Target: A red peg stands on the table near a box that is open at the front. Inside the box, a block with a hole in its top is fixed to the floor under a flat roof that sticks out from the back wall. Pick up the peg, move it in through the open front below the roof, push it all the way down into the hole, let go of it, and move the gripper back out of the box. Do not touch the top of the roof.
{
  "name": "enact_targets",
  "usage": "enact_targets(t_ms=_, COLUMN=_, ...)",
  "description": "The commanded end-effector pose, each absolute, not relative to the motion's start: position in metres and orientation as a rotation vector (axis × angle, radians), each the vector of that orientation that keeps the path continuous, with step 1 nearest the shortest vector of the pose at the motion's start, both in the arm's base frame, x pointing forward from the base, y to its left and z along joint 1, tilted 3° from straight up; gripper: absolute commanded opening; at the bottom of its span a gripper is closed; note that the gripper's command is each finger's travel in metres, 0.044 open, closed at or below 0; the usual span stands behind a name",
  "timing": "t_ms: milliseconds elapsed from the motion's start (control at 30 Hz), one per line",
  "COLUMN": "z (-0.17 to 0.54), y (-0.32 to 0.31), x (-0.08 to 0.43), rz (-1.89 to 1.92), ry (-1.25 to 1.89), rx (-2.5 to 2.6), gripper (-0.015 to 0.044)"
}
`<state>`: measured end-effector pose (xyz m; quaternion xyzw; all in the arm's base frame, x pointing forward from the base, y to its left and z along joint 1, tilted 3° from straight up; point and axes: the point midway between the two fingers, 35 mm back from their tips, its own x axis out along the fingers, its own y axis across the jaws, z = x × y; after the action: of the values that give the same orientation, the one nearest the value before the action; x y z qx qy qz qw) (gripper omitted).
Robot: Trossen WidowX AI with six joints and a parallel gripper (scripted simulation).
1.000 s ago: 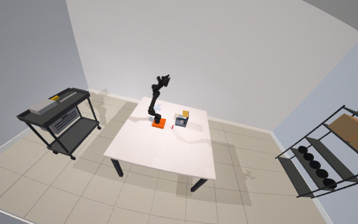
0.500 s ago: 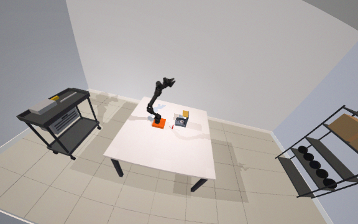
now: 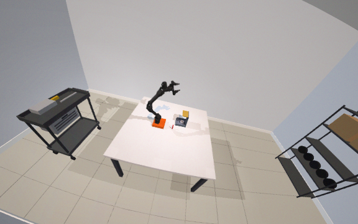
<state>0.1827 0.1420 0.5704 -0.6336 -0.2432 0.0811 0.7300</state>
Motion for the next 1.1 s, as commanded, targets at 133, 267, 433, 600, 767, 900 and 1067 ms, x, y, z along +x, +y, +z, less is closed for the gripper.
enact_targets(t_ms=133, z=0.513, y=0.144, x=0.218, rz=0.215, ry=-0.362, rx=-1.780, gripper=0.0440)
enact_targets(t_ms=267, z=0.486, y=0.138, x=0.233, rz=0.252, ry=-0.270, rx=-1.951, gripper=0.0440)
enact_targets(t_ms=433, z=0.451, y=0.127, x=0.249, rz=0.322, ry=-0.149, rx=-2.150, gripper=0.0440)
enact_targets(t_ms=600, z=0.416, y=0.111, x=0.261, rz=0.422, ry=-0.024, rx=-2.332, gripper=0.0440)
enact_targets(t_ms=767, z=0.382, y=0.092, x=0.268, rz=0.553, ry=0.101, rx=-2.491, gripper=0.0440)
enact_targets(t_ms=900, z=0.356, y=0.075, x=0.270, rz=0.683, ry=0.198, rx=-2.599, gripper=0.0440)
enact_targets(t_ms=1067, z=0.324, y=0.053, x=0.269, rz=0.875, ry=0.311, rx=-2.706, gripper=0.0440)
